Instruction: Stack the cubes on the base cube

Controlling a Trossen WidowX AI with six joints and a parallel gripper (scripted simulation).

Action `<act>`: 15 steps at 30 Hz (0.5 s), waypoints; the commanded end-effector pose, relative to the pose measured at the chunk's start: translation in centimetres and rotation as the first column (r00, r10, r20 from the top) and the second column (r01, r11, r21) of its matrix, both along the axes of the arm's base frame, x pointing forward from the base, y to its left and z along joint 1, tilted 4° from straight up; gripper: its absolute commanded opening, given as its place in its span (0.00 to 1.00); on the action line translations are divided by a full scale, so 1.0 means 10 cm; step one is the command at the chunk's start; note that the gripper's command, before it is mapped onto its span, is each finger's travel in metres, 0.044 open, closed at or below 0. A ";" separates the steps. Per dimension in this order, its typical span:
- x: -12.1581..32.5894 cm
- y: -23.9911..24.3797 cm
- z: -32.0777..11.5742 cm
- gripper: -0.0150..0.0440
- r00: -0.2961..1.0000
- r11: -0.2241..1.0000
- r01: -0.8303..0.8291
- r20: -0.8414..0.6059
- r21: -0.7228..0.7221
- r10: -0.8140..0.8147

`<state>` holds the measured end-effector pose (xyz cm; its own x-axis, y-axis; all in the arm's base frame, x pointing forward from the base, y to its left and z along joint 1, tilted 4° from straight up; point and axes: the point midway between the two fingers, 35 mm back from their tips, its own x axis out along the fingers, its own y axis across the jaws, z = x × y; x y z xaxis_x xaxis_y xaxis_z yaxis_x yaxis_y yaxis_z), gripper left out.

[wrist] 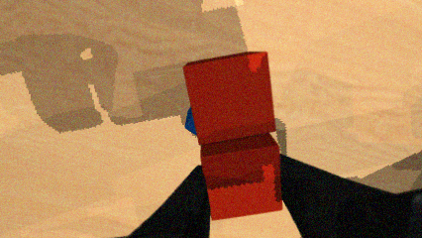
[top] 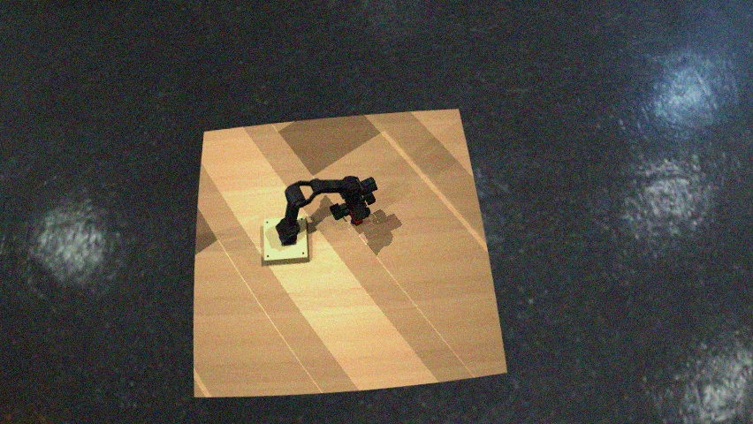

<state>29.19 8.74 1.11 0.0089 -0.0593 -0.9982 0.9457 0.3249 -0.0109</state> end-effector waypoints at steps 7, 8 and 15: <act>0.00 0.00 -0.03 0.43 1.000 1.000 -0.008 0.000 0.003 0.008; 0.00 0.00 -0.03 0.43 1.000 1.000 -0.008 0.000 0.003 0.008; 0.00 0.00 -0.03 0.43 1.000 1.000 -0.008 0.000 0.003 0.008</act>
<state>29.18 8.73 0.90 0.0083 -0.0595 -0.9982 0.9454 0.3257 -0.0116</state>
